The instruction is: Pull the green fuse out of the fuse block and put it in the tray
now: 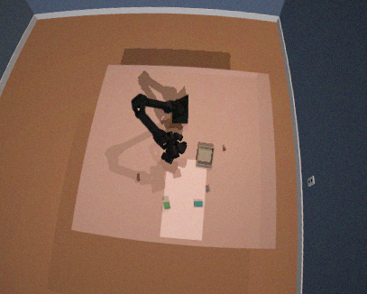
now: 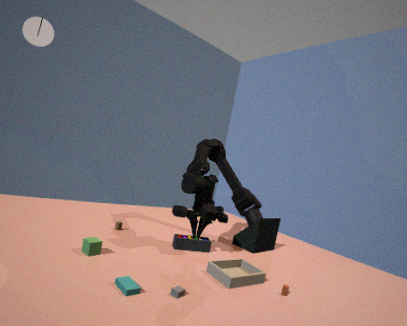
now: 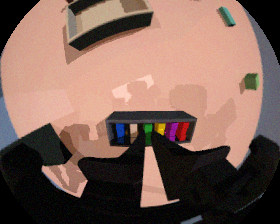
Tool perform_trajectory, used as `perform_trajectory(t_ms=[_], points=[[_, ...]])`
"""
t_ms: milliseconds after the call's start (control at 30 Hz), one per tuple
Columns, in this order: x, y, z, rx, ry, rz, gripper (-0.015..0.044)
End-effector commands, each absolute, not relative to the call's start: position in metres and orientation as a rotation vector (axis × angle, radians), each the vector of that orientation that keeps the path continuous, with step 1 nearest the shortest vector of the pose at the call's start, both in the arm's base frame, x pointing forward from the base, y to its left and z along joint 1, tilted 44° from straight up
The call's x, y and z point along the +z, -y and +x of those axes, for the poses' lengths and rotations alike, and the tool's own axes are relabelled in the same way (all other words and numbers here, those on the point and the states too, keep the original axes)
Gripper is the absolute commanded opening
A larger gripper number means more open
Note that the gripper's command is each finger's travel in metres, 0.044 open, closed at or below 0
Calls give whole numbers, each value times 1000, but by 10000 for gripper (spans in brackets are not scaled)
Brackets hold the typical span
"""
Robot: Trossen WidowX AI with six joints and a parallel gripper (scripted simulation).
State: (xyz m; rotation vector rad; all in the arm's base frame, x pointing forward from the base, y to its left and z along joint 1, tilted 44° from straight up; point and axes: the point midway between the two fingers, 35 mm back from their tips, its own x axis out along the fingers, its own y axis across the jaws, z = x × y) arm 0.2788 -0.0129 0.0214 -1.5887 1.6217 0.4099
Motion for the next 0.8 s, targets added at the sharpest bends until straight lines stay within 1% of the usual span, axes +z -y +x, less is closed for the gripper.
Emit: perform_trajectory(t_ms=[0,767], points=[[23,11,279,407,-1621,-1584,0],[31,4,278,408,-1621,-1586,0]])
